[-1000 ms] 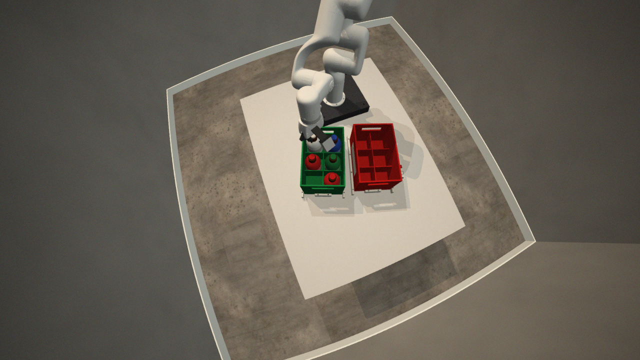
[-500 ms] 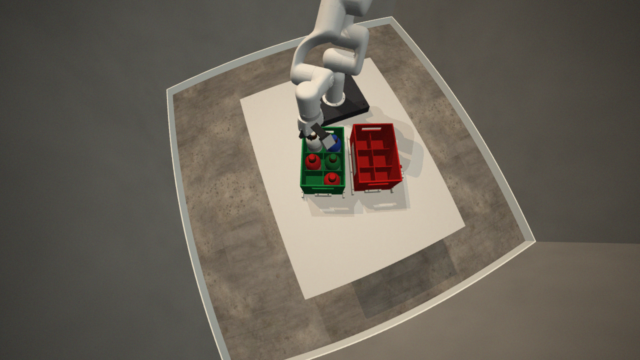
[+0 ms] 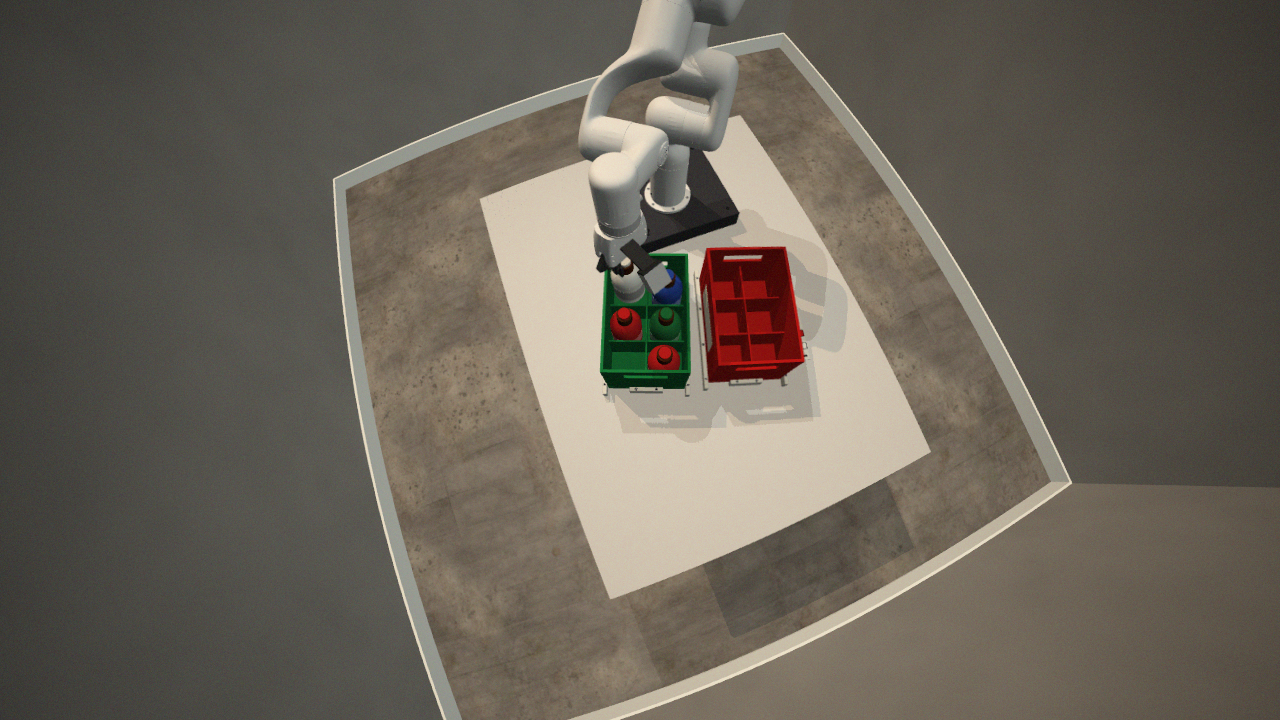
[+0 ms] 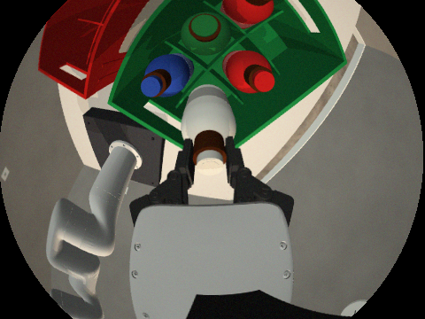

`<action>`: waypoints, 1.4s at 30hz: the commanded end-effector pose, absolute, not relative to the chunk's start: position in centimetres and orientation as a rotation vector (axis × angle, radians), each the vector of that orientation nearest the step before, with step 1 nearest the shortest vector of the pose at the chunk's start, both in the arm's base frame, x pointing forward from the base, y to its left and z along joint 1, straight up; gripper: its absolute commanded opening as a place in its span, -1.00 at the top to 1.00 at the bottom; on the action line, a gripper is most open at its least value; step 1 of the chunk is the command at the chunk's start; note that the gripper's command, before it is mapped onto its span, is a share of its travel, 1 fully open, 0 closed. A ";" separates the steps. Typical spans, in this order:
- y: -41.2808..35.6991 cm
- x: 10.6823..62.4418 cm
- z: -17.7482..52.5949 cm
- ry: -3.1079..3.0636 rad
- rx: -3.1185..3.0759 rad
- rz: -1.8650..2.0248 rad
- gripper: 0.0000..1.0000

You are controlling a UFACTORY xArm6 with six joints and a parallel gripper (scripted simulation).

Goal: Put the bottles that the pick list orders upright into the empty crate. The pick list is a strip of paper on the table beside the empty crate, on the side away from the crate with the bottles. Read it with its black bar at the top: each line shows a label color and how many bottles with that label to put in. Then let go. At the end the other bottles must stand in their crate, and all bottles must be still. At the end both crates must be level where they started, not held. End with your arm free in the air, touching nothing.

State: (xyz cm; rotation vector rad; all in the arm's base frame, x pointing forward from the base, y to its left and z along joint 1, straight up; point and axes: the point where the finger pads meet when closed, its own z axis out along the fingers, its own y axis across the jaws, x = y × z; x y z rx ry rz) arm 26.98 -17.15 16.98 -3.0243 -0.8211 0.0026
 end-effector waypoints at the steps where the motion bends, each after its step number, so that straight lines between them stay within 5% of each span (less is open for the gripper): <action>1: -17.2 27.1 17.9 -0.822 -3.027 -0.002 1.00; 42: -17.3 27.1 23.8 -0.822 -3.027 -0.002 1.00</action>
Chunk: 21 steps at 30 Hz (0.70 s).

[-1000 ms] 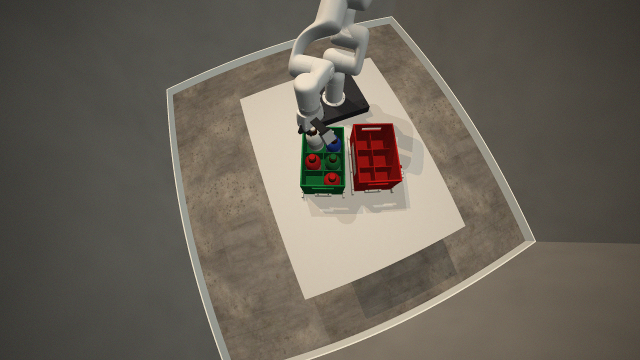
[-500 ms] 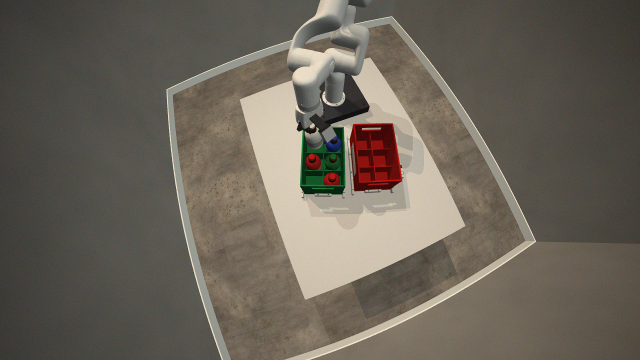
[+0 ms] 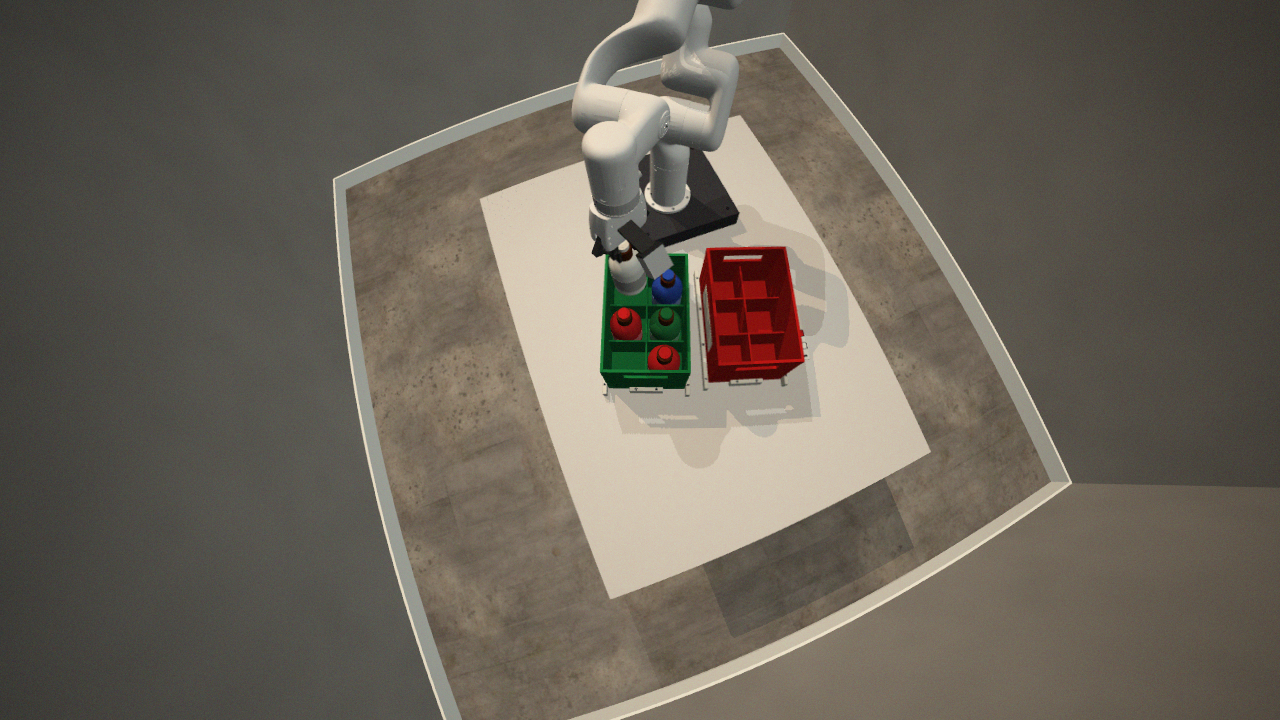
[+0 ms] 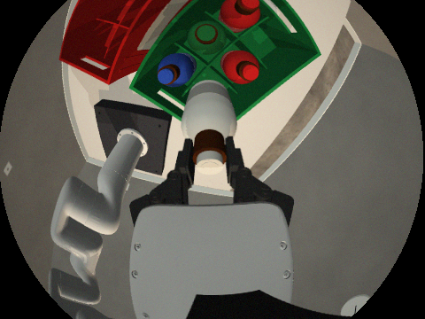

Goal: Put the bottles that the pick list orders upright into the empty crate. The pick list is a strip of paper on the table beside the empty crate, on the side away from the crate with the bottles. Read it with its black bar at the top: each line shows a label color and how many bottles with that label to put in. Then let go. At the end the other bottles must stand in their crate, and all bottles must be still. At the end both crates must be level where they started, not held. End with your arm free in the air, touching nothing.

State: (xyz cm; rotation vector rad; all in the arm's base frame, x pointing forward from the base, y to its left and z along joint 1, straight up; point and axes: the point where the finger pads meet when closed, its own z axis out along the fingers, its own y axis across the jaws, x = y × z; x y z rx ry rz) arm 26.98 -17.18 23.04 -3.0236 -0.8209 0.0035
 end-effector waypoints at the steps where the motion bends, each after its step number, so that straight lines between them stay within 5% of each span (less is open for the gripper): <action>1: -17.3 27.1 23.9 -0.822 -3.027 -0.002 1.00; 21: -17.3 27.1 26.9 -0.822 -3.027 -0.002 1.00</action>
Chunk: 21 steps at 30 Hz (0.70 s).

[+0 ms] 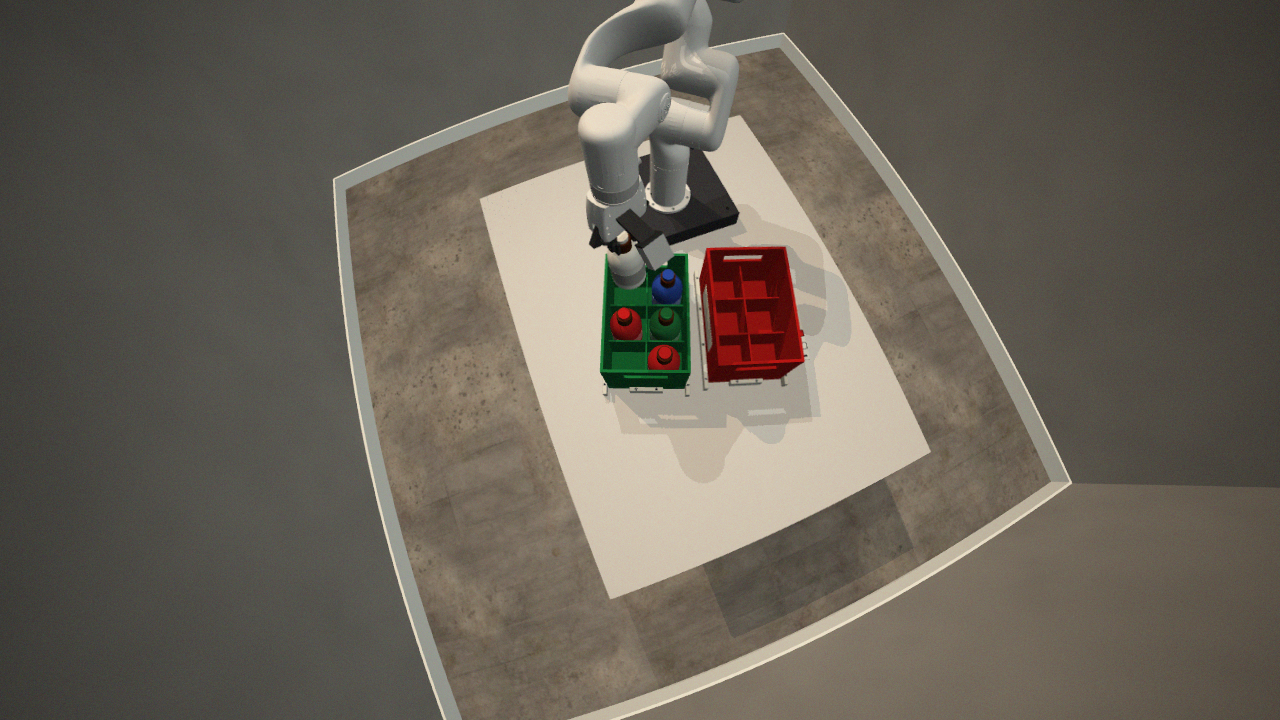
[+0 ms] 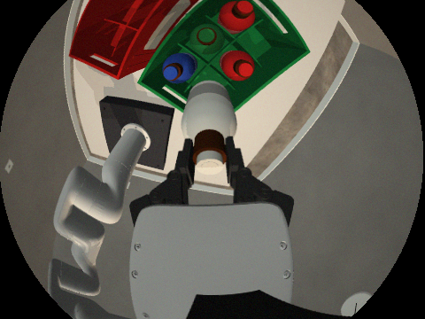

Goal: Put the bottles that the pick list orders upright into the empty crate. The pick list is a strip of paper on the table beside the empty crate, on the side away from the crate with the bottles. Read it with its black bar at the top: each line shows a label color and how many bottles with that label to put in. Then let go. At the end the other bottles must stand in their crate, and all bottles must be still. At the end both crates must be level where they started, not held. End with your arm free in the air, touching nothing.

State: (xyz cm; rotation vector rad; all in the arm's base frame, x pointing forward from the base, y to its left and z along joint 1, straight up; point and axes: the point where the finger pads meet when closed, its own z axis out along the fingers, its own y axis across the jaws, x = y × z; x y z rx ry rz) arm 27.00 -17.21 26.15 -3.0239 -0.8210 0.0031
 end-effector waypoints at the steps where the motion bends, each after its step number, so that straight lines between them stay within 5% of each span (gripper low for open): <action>1: -17.3 27.1 27.1 -0.822 -3.027 -0.002 1.00; 21: -16.9 27.2 28.3 -0.822 -3.027 -0.002 1.00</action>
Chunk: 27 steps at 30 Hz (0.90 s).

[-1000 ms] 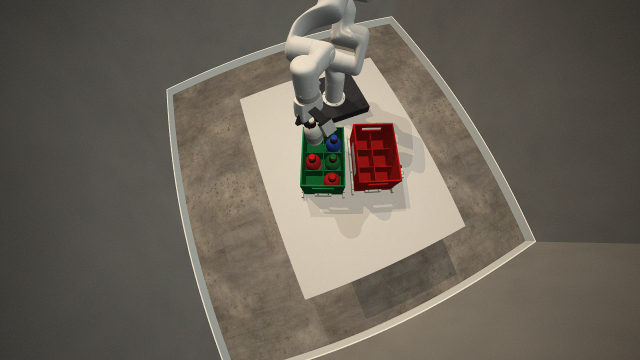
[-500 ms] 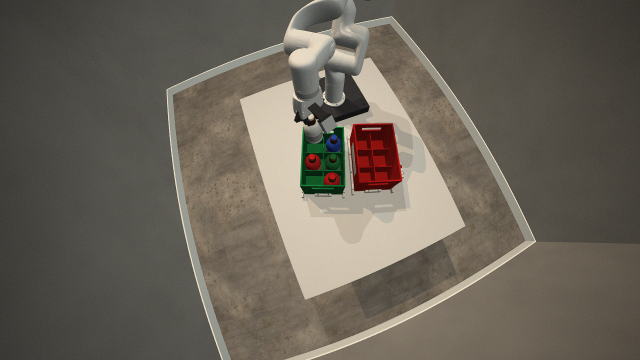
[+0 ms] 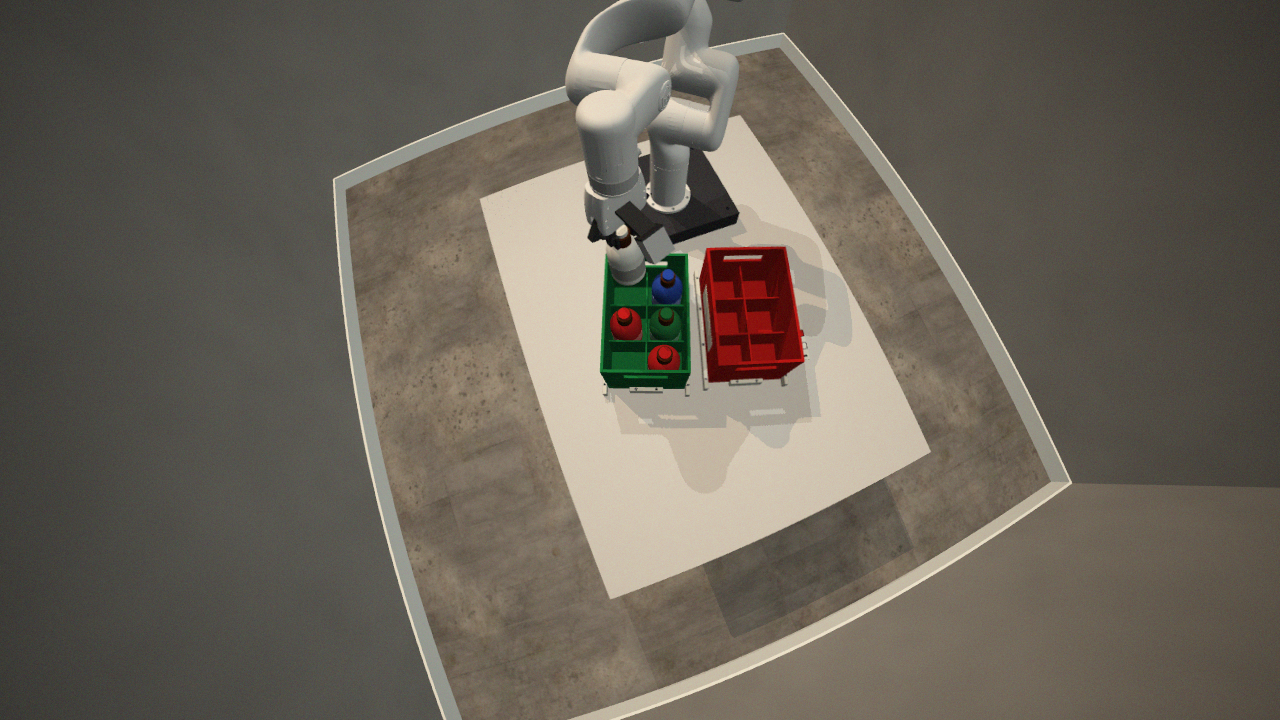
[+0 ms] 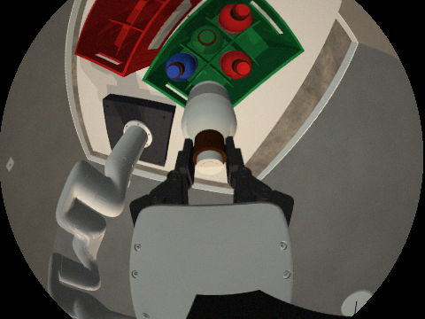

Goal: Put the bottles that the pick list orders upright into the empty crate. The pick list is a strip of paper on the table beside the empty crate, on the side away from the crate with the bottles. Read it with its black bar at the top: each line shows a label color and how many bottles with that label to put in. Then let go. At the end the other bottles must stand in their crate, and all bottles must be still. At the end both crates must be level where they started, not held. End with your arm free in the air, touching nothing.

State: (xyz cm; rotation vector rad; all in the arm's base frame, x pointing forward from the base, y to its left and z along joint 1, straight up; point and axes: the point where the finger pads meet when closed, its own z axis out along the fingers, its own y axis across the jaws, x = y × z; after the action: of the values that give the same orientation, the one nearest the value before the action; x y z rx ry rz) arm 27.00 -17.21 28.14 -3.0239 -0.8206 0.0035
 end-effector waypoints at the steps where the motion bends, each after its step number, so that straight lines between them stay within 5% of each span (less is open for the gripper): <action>1: -16.7 27.2 28.3 -0.822 -3.027 -0.002 1.00; 27: -12.3 28.0 28.4 -0.822 -3.027 -0.002 1.00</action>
State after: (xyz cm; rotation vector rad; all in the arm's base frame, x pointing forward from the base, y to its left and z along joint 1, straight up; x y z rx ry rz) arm 27.76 -12.99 28.19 -3.0238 -0.8208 0.0030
